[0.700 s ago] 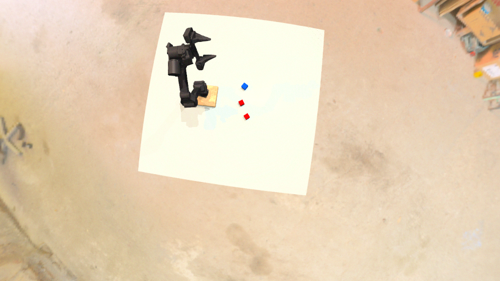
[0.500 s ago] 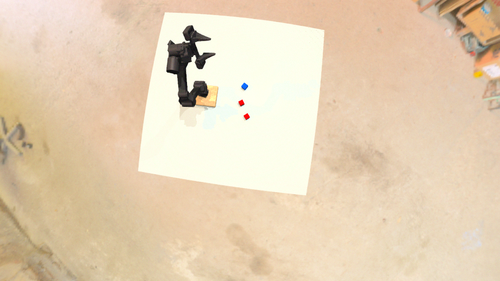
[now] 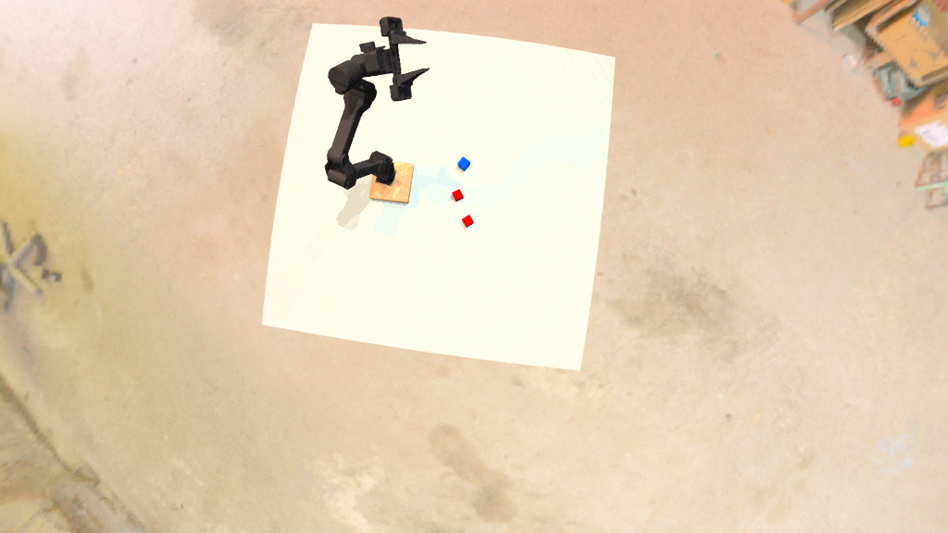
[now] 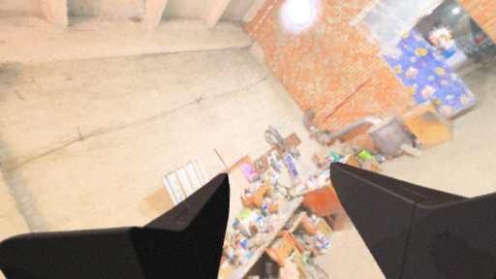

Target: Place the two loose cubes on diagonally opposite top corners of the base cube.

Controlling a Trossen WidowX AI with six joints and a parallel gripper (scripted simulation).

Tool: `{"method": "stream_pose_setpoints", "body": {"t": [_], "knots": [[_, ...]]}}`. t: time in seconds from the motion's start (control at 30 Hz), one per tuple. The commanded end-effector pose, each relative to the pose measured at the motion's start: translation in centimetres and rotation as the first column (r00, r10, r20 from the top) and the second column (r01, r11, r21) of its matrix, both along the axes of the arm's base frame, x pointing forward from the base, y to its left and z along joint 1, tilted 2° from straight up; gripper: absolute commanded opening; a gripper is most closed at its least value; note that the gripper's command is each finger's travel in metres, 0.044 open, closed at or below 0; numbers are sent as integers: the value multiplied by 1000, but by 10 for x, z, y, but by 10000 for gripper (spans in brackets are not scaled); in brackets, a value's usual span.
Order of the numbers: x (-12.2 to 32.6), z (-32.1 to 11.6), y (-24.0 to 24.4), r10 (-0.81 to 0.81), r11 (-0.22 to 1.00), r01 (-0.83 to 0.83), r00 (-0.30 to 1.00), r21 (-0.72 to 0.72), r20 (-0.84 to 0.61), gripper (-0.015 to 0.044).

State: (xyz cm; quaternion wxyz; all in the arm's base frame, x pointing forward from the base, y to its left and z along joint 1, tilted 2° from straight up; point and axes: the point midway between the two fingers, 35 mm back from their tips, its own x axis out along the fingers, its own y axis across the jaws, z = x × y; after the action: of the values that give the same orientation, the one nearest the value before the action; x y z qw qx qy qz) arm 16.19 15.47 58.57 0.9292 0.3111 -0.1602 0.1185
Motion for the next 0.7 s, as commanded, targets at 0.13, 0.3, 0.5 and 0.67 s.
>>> {"method": "stream_pose_setpoints", "body": {"t": [0.13, 0.3, 0.5, 0.67], "knots": [[45, -34, 41, -43, 976, 41, 999, -216, -7, 265], [84, -69, 55, -69, 938, 41, 995, -345, -69, 265], [131, -121, 59, -99, 886, -6, 974, -465, -203, 265], [166, -172, 48, -142, 851, -68, 925, -521, -353, 265]]}}
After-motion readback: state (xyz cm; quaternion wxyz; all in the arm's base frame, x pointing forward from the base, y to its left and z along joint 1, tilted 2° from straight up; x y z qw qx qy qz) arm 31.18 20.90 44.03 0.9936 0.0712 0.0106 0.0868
